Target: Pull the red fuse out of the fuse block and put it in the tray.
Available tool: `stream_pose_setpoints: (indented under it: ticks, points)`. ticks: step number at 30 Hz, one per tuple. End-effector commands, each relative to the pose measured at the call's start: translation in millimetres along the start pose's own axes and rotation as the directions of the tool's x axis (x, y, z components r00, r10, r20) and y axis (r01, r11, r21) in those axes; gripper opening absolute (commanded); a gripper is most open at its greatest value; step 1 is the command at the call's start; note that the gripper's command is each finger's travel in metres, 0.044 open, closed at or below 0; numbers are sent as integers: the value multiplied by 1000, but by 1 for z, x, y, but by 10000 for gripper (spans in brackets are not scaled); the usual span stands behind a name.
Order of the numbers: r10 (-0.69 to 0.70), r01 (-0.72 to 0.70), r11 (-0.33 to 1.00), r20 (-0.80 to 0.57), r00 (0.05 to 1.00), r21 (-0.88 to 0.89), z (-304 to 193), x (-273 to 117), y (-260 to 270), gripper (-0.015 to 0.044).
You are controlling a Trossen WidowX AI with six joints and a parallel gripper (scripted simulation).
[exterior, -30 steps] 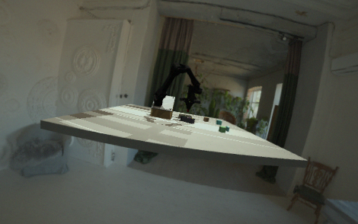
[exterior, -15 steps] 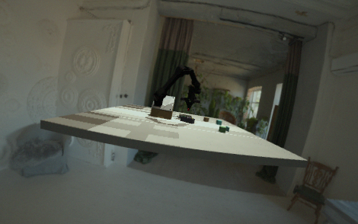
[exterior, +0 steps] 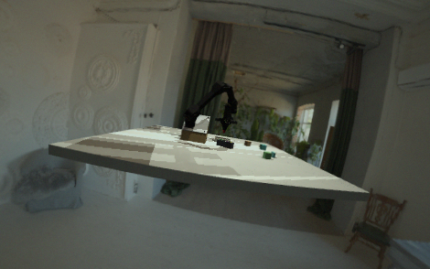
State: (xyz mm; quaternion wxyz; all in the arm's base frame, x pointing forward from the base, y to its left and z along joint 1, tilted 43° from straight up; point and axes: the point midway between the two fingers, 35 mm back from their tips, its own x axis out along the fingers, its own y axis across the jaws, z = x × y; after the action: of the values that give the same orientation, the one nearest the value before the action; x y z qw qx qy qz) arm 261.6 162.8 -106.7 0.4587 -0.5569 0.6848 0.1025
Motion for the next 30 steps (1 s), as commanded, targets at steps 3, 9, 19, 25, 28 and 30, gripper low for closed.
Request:
stream_pose_setpoints:
  ticks: [3, 9, 19, 25, 28, 30]
  points:
    - [5, -5, 1000, 1, 1000, 10, 7, 1, 6, 0]
    - [5, -5, 1000, 1, 1000, 10, 7, 9, 6, 0]
    - [4, -4, 1000, 1, 1000, 10, 7, 25, 6, 0]
    - [4, -4, 1000, 0, 1000, 10, 7, 35, 6, 0]
    - [4, -4, 1000, 0, 1000, 10, 7, 40, 6, 0]
    - [4, -4, 1000, 0, 1000, 10, 7, 41, 6, 0]
